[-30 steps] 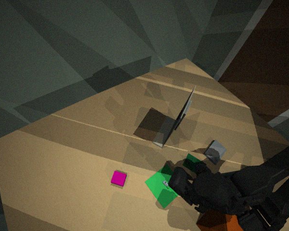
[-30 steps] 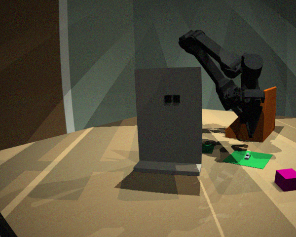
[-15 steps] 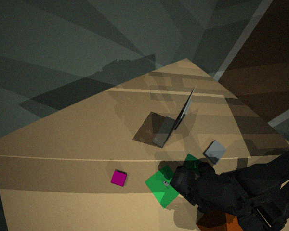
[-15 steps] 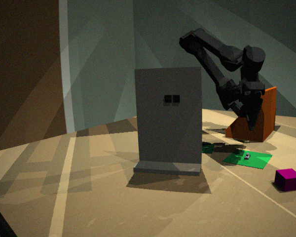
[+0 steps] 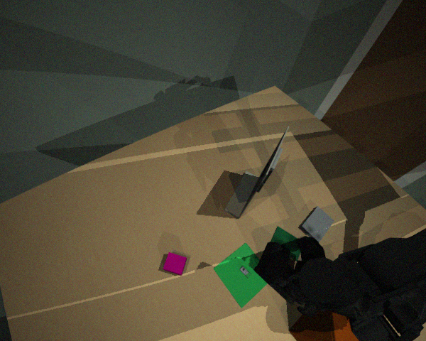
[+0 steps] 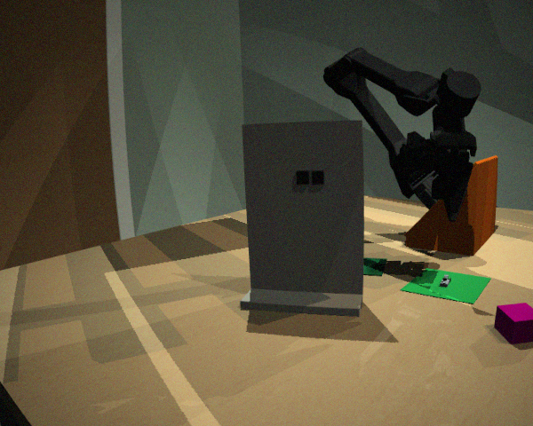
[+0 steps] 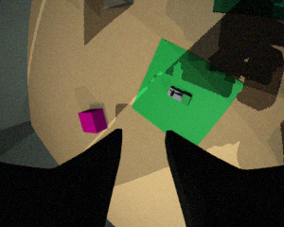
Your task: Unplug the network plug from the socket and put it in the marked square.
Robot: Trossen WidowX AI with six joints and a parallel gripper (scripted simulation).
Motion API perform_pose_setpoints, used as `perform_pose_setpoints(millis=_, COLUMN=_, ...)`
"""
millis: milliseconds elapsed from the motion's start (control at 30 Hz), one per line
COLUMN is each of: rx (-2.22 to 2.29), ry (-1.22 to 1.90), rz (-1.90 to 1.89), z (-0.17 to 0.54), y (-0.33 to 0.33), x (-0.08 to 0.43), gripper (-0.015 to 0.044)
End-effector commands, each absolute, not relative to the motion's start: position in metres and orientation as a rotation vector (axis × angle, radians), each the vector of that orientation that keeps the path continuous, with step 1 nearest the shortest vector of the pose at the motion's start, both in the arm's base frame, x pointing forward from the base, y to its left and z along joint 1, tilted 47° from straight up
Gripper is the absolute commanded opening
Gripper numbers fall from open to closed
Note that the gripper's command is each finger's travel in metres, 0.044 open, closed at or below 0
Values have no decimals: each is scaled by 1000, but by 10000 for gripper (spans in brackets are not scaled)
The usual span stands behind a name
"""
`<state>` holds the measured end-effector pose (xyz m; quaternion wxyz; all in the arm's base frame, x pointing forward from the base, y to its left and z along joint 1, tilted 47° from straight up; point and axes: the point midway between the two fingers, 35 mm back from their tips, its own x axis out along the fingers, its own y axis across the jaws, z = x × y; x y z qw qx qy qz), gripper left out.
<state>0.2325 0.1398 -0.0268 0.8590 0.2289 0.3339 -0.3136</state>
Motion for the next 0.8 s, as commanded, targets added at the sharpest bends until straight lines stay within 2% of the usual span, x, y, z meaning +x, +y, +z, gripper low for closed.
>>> perform_pose_setpoints(millis=0, rx=487, ry=692, rz=-654, z=-19, y=145, x=232, gripper=156)
perform_pose_setpoints(millis=767, rx=485, ry=700, rz=-657, z=13, y=185, x=230, gripper=156)
